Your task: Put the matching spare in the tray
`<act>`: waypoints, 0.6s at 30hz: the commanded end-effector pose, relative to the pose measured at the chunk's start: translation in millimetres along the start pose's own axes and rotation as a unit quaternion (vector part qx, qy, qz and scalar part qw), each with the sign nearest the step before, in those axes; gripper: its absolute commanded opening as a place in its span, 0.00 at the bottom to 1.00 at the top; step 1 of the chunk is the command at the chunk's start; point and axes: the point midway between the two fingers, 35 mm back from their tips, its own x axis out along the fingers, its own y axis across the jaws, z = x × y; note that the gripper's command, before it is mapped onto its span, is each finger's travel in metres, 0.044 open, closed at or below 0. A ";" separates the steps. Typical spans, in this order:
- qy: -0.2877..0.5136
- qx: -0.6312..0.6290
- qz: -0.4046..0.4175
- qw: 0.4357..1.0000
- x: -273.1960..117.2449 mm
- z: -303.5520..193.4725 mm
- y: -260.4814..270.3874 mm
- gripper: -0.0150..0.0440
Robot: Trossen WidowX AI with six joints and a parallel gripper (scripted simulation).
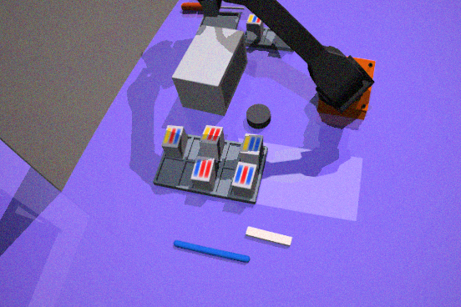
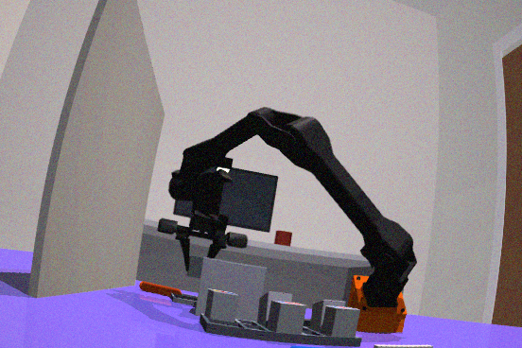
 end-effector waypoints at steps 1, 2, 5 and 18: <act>-0.002 0.003 -0.001 1.000 3.4 0.9 0.4 0.25; -0.002 0.003 -0.001 1.000 4.2 1.0 0.4 0.25; -0.003 0.003 -0.001 1.000 6.4 1.1 0.6 0.25; -0.003 0.003 -0.001 1.000 15.9 1.8 1.3 0.25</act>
